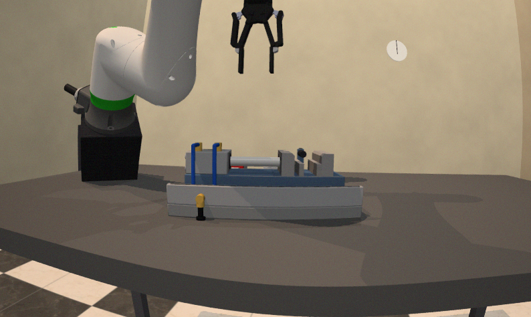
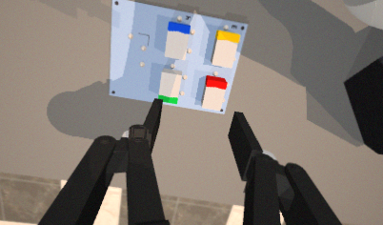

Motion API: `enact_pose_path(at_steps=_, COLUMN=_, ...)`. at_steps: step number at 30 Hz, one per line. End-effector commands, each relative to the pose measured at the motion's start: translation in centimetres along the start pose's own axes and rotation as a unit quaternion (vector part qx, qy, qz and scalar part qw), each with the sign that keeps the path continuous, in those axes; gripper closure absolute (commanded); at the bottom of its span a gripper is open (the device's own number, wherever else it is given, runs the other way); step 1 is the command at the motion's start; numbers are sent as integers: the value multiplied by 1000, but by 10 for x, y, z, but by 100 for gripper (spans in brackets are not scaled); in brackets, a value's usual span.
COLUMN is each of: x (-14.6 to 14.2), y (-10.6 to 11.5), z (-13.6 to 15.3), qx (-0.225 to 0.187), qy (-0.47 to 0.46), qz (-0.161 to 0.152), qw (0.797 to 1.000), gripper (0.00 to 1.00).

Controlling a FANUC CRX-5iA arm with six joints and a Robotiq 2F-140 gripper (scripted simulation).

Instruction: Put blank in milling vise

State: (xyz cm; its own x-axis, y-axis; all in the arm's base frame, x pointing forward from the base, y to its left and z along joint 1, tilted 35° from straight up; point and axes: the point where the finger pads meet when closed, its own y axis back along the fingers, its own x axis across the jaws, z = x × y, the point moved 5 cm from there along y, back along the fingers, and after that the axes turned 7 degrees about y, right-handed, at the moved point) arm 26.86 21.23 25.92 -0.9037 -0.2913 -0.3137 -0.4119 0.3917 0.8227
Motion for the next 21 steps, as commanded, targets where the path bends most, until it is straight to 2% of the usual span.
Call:
enact_pose_path(at_steps=1, x=-3, y=-11, z=-3, qx=0, qy=0, qz=-1, qw=1000, gripper=49)
enact_pose_path(at_steps=7, x=-6, y=-30, z=-8, qx=0, qy=-1, qz=-1, qw=1000, gripper=49)
enact_pose_path(at_steps=10, x=-6, y=-30, z=-8, qx=0, qy=-1, qz=-1, qw=1000, gripper=49)
enact_pose_path(at_steps=21, x=-13, y=-65, z=-17, qx=0, qy=-1, qz=-1, qw=1000, gripper=49)
